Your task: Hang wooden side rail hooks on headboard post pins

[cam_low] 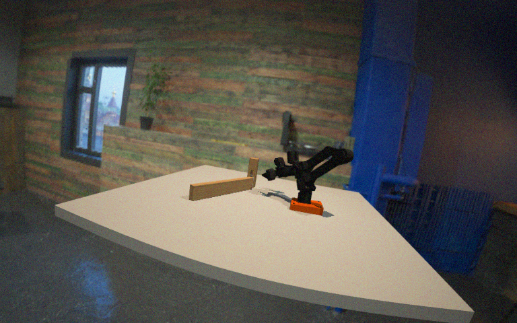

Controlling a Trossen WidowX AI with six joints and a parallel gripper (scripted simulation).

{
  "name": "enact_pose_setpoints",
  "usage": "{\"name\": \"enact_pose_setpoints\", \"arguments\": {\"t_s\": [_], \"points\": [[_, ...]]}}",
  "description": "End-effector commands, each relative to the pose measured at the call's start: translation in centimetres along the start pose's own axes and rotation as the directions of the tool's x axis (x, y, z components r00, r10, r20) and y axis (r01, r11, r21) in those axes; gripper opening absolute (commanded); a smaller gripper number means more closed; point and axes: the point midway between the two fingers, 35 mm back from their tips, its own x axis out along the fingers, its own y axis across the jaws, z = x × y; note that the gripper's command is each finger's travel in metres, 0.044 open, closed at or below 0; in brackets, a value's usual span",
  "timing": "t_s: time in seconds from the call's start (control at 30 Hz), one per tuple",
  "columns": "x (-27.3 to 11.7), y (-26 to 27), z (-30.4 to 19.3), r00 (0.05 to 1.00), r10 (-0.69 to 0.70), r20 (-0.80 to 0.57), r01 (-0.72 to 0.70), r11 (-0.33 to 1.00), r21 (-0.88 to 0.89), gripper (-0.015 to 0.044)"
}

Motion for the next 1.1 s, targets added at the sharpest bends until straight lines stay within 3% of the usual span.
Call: {"name": "enact_pose_setpoints", "arguments": {"t_s": [0.0, 0.53, 0.8, 1.07], "points": [[-0.1, 0.4, -0.3, 1.0, 0.014, -0.002, -0.014, 1.0, -0.012, 0.044], [-0.1, 0.4, -0.2, 1.0, 0.013, -0.008, -0.013, 1.0, -0.005, 0.044], [1.7, 1.8, 1.0, 0.957, -0.069, -0.281, 0.128, 0.971, 0.2, 0.044], [1.7, 4.3, 4.2, 0.869, -0.254, -0.425, 0.359, 0.914, 0.188, 0.044]]}}
